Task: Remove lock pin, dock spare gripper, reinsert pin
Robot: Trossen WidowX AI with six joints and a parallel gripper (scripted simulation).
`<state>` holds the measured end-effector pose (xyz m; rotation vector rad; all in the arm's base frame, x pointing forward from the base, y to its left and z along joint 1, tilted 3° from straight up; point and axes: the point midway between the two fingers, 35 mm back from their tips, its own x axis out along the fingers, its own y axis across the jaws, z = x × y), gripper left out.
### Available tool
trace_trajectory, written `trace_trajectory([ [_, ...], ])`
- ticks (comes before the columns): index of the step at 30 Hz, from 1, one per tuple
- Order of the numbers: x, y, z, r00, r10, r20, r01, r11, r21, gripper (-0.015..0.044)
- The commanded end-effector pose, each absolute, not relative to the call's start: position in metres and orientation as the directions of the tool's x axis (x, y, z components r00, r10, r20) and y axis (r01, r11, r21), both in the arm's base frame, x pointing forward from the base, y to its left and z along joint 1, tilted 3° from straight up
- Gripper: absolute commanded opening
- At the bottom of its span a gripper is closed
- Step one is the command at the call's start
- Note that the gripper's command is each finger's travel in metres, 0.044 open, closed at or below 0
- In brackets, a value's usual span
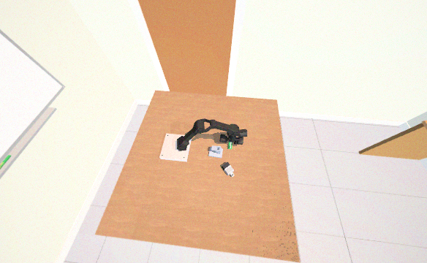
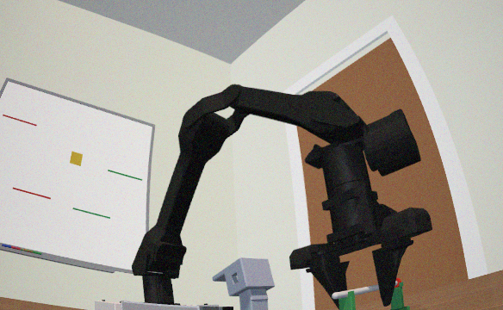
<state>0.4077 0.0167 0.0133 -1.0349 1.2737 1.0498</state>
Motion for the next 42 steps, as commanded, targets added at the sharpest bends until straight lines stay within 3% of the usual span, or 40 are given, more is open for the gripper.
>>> trace_trajectory([
  [1, 0.408, 0.017, 0.023, 0.019, 0.026, -0.999, -0.976, 0.217, -0.013, 0.0394],
  [3, 0.407, 0.017, 0.026, 0.014, 0.026, -1.0, -0.976, 0.216, -0.008, 0.044],
  [42, 0.403, 0.021, 0.113, -0.012, 0.025, -1.0, -0.978, 0.207, 0.017, 0.044],
])
